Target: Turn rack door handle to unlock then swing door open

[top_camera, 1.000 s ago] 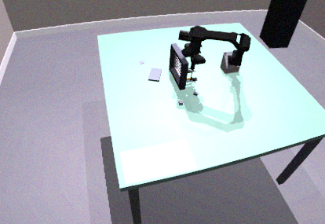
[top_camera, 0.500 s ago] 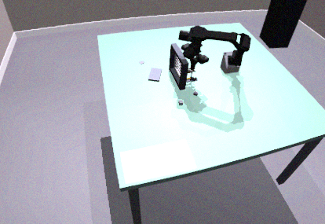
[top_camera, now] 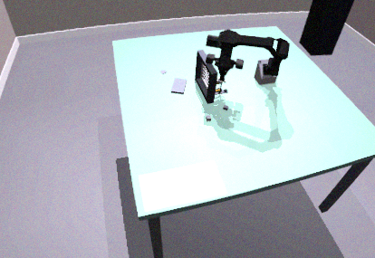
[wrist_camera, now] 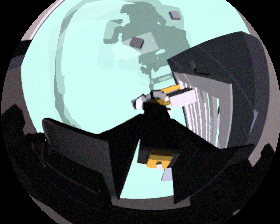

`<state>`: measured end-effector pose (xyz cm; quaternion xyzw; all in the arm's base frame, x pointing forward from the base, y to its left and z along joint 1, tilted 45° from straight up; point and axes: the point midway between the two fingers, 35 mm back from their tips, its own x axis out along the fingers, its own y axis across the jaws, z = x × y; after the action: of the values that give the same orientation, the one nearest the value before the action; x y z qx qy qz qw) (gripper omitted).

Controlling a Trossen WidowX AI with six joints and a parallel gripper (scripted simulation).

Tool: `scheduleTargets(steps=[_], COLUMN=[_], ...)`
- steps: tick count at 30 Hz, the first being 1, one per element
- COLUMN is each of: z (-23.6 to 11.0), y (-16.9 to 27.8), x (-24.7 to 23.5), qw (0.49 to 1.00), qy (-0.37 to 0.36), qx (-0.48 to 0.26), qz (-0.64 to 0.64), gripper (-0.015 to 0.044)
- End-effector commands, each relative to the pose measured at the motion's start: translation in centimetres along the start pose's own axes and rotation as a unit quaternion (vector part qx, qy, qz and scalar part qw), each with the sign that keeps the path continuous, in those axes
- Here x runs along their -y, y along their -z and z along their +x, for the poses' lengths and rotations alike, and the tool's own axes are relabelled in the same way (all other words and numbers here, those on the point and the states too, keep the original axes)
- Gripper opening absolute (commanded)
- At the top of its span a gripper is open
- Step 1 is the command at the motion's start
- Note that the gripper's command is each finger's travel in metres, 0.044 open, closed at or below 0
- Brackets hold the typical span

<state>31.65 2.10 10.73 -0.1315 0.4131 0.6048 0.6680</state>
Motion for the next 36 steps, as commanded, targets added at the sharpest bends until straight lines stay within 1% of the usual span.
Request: scheduleTargets(steps=[1, 7, 14, 16, 29, 36], z=[0.11, 0.12, 0.12, 0.12, 0.12, 0.12], y=[0.11, 0.11, 0.11, 0.11, 0.11, 0.11], x=[-0.01, -0.01, -0.01, -0.01, -0.01, -0.01], qw=[0.994, 0.968, 0.912, 0.905, 0.905, 0.905], qy=[-0.001, -0.001, -0.001, -0.002, -0.002, -0.002], qx=[-0.002, -0.001, -0.001, -0.001, -0.001, -0.001], qz=[-0.107, -0.252, -0.41, -0.425, -0.425, -0.425], gripper=[0.002, 0.002, 0.002, 0.002, 0.002, 0.0204])
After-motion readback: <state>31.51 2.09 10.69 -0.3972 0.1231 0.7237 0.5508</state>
